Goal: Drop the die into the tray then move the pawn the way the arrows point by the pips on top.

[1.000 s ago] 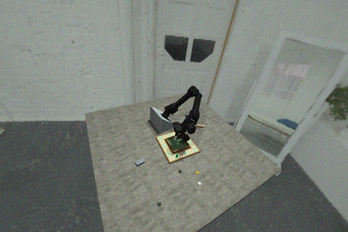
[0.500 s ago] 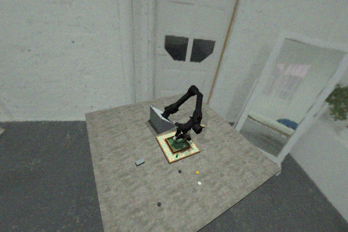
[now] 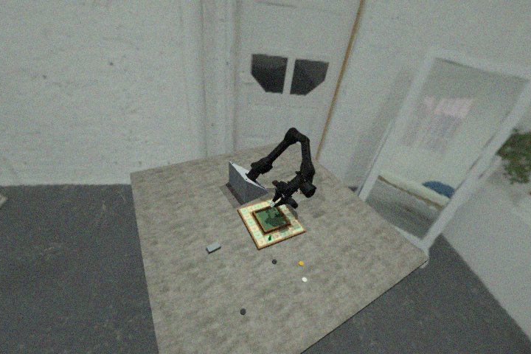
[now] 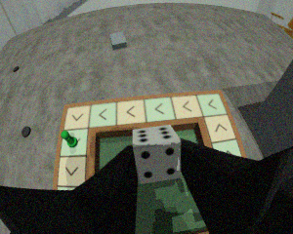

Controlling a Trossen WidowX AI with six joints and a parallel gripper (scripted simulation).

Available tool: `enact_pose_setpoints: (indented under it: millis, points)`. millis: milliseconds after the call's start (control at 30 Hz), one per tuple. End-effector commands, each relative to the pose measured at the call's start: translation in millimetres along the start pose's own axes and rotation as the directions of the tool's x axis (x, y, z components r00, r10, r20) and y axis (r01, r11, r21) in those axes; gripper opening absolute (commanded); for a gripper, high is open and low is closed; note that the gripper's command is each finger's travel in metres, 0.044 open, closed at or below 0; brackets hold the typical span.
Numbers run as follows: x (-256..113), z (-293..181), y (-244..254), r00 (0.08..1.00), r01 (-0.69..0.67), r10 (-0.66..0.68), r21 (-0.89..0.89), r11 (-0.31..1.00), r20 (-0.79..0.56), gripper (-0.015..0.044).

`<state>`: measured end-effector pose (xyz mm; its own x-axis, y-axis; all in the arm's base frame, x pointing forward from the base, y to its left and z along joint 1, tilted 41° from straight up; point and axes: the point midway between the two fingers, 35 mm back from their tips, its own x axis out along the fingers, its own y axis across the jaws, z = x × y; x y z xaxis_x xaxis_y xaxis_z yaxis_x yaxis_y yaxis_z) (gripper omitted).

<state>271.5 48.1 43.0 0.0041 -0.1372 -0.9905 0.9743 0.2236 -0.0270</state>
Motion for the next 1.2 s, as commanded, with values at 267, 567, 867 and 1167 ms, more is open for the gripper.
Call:
enact_pose_setpoints:
  millis: [267, 567, 867, 1167]
  points:
    - [-0.5, 0.1, -0.5, 1.000, 0.002, -0.002, 0.000, 1.000, 0.000, 0.0000]
    - [-0.5, 0.1, -0.5, 1.000, 0.002, -0.002, 0.000, 1.000, 0.000, 0.0157]
    - [-27.0, 30.5, -0.2, 1.000, 0.001, -0.001, -0.002, 1.000, 0.007, 0.0394]
    - [21.4, 8.7, -3.6, 0.772, 0.041, -0.058, -0.042, 0.998, -0.633, 0.0440]
